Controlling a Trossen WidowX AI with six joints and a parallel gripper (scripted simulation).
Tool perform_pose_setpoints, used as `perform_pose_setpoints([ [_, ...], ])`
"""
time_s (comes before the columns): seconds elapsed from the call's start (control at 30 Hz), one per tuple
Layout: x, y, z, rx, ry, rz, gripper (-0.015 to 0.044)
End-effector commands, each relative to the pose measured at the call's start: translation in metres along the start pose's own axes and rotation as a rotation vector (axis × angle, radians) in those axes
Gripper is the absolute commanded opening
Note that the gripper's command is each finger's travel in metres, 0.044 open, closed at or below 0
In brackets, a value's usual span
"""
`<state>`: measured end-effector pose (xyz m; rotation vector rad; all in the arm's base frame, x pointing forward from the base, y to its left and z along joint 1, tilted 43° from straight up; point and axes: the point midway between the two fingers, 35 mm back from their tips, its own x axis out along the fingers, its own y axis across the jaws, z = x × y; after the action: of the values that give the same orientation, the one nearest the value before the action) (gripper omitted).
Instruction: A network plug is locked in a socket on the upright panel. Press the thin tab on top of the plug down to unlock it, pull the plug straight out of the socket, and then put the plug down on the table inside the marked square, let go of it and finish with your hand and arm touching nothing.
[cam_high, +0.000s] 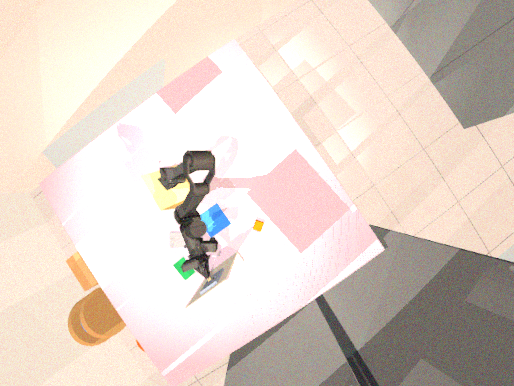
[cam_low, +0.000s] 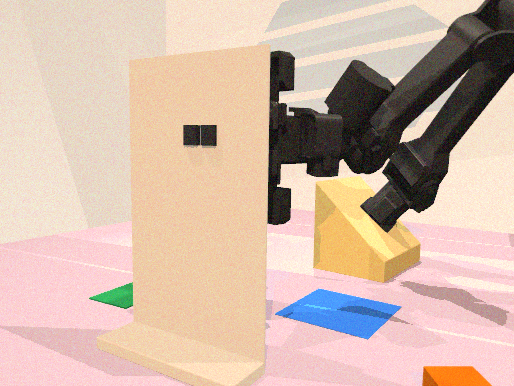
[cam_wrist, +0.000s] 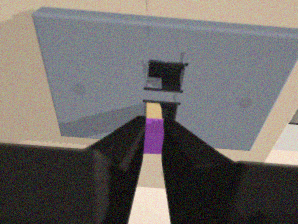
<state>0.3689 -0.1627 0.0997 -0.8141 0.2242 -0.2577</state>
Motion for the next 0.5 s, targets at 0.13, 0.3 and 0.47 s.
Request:
perform_pose_setpoints([
  [0.13, -0.0073, 0.0007, -0.0022, 0.004, 0.004, 0.001, 0.0],
  [0.3, -0.0103, 0.0007, -0.0031, 0.004, 0.004, 0.001, 0.0],
  [0.47, -0.0132, 0.0007, -0.0038, 0.004, 0.004, 0.002, 0.0],
])
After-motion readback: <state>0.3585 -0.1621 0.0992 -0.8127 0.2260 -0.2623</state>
